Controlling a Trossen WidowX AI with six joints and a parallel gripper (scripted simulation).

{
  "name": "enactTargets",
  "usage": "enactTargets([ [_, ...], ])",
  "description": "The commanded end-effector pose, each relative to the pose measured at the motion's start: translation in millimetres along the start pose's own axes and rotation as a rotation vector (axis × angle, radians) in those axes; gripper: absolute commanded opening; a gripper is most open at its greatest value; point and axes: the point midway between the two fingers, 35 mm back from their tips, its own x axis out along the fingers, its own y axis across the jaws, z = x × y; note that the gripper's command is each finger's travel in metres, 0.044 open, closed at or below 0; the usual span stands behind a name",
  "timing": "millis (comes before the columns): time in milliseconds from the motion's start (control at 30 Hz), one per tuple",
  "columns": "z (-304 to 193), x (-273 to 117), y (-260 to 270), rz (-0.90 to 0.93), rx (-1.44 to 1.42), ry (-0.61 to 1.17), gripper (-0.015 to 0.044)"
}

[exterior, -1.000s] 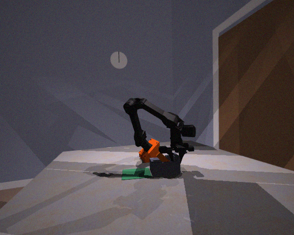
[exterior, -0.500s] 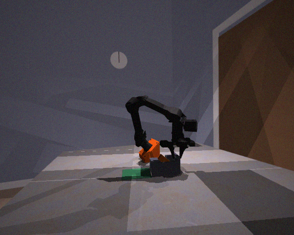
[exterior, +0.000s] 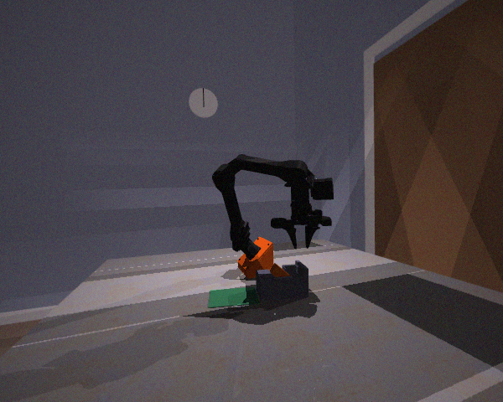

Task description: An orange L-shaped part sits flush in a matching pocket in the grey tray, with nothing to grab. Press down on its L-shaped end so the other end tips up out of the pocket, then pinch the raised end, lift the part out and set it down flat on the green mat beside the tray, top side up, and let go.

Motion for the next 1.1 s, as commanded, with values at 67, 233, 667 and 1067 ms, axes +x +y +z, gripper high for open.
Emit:
enactTargets([
  [67, 0.0, -0.4, 0.4, 0.001, -0.004, -0.003, 0.018],
  [233, 0.0, -0.4, 0.4, 0.001, -0.004, -0.003, 0.018],
  [667, 1.6, -1.1, -6.8, 0.0, -0.15, -0.001, 0.028],
  [1067, 9.0, -3.2, -57.2, -0.001, -1.178, 0.014, 0.028],
])
